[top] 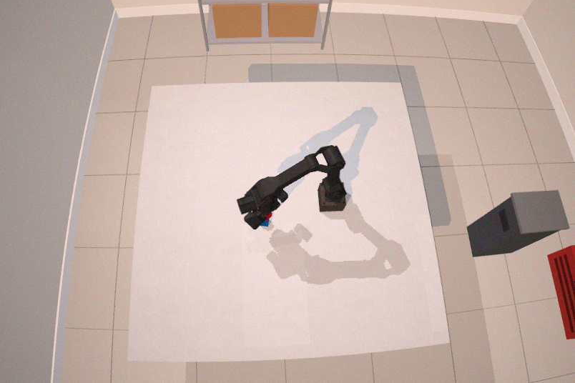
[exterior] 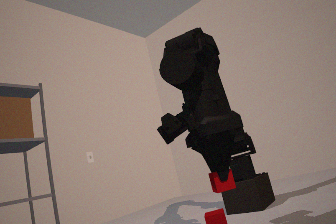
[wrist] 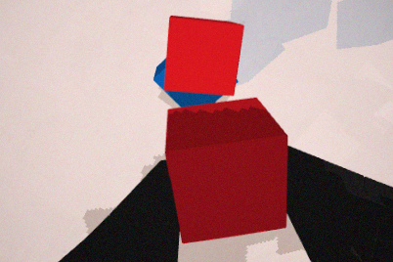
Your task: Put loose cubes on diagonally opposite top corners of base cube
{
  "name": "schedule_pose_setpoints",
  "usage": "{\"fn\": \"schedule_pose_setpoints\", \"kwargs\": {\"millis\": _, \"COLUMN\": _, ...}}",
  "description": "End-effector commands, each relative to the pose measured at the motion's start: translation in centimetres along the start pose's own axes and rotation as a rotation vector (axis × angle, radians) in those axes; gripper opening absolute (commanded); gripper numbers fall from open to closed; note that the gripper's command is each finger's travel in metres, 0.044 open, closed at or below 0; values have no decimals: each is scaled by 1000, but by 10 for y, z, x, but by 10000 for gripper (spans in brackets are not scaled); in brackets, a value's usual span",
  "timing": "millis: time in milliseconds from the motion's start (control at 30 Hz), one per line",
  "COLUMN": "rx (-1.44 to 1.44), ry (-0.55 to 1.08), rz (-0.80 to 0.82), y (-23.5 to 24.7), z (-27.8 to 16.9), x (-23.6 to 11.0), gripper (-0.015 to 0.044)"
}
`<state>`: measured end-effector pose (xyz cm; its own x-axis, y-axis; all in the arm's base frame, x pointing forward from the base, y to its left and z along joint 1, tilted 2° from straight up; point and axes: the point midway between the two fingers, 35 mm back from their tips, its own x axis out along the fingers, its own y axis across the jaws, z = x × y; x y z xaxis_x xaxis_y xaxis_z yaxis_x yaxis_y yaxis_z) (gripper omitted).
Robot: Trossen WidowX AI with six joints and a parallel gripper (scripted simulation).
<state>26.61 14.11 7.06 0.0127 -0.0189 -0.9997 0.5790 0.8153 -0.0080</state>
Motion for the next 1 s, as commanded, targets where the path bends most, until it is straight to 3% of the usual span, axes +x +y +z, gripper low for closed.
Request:
{"fn": "schedule_pose_setpoints", "kwargs": {"millis": 0, "rx": 97, "ry": 3, "rz": 1, "y": 4, "z": -9, "x": 1, "gripper": 105}}
{"fn": "schedule_pose_setpoints", "kwargs": {"millis": 967, "rx": 209, "ry": 43, "rz": 11, "y": 4, "z": -11, "x": 33, "gripper": 105}}
